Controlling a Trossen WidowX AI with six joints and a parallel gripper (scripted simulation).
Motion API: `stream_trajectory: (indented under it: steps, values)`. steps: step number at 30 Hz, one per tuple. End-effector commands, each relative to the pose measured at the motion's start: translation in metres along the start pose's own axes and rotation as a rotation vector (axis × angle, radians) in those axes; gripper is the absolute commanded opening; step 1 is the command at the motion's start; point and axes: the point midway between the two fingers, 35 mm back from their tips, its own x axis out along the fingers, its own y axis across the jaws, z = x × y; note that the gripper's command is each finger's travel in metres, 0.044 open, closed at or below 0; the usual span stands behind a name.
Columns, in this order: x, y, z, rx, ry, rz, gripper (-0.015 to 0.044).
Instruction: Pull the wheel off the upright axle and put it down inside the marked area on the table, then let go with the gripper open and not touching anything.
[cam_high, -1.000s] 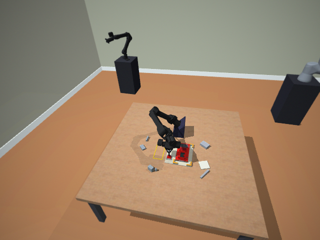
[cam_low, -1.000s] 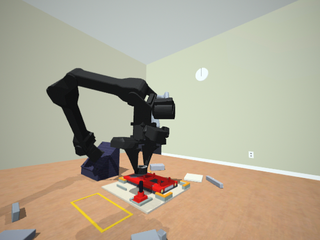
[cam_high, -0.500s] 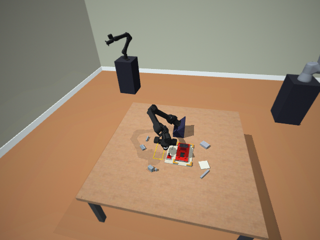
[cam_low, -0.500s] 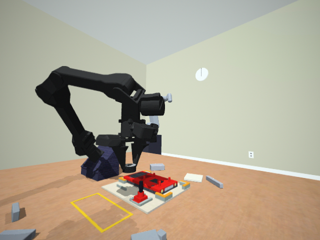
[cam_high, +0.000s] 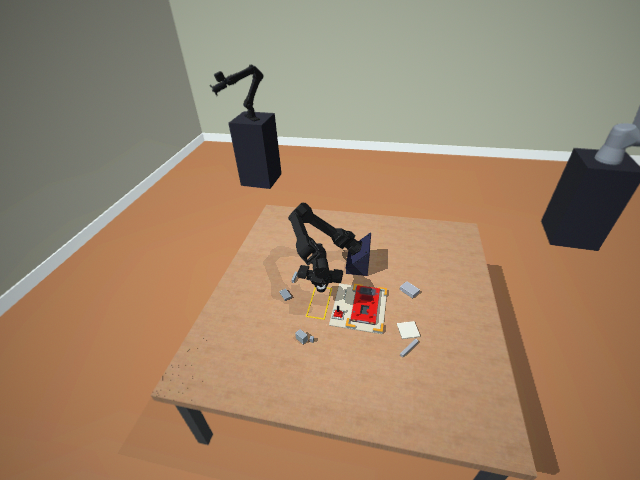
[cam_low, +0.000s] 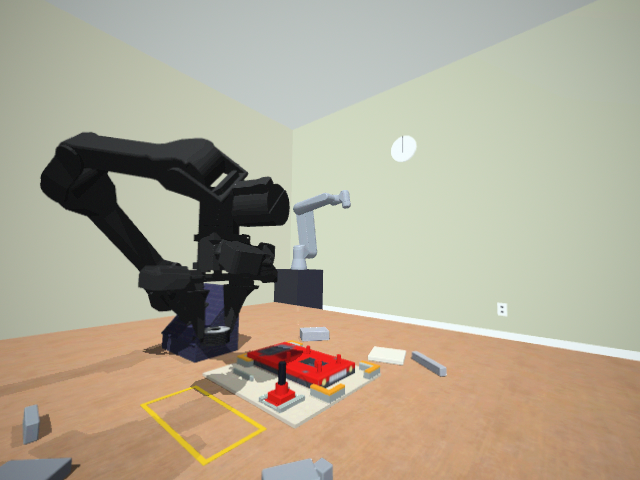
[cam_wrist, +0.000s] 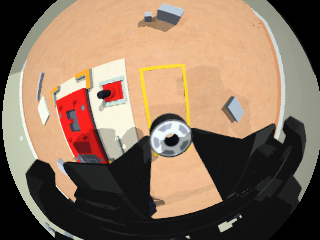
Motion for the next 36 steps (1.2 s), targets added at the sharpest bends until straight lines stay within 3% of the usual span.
stream_trajectory:
  steps: [1, 15, 30, 35, 36]
  values:
    - [-0.001, -0.012, -0.010, -0.002, -0.003, -0.005, 0.0000]
    - [0.025, -0.012, -0.009, -0.002, -0.004, -0.004, 0.0000]
    - [0.099, -0.014, -0.010, -0.001, -0.005, -0.009, 0.0000]
    - [0.102, -0.014, -0.010, -0.001, -0.005, -0.010, 0.0000]
    - [0.099, -0.015, -0.010, 0.008, -0.002, -0.004, 0.0026]
